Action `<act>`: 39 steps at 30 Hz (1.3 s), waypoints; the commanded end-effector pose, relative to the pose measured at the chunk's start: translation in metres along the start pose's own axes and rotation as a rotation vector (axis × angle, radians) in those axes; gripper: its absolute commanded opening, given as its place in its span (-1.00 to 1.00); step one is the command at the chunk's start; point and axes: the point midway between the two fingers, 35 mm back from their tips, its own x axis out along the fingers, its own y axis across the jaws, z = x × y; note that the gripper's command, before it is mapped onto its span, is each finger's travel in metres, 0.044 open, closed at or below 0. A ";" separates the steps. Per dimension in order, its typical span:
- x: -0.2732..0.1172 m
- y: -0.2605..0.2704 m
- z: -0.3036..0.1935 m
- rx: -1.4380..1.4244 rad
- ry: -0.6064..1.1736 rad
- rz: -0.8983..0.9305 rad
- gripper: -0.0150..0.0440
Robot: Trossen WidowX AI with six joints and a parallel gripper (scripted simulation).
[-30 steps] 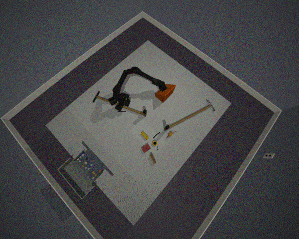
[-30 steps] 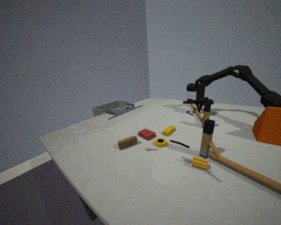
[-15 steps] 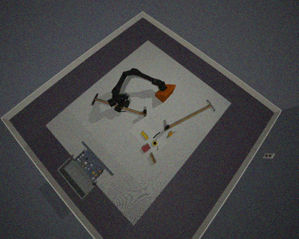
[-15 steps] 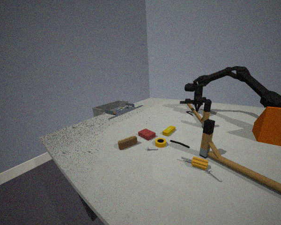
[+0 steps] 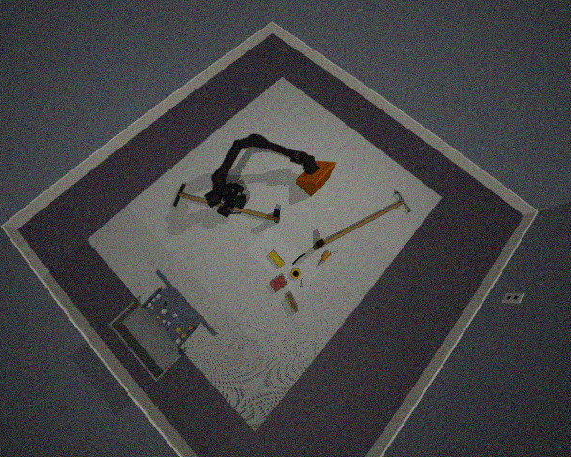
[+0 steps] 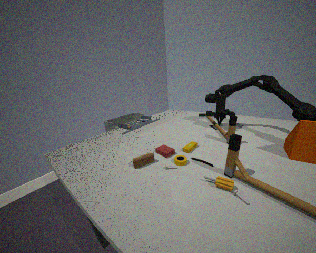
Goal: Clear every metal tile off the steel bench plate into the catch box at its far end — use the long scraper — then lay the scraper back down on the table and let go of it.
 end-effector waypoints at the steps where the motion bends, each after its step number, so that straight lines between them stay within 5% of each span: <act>1: 0.002 -0.005 0.001 0.006 0.005 0.002 -0.49; 17: 0.003 -0.020 0.004 0.007 0.005 0.002 -0.49; 39: -0.068 -0.020 0.003 0.001 -0.005 -0.003 -0.49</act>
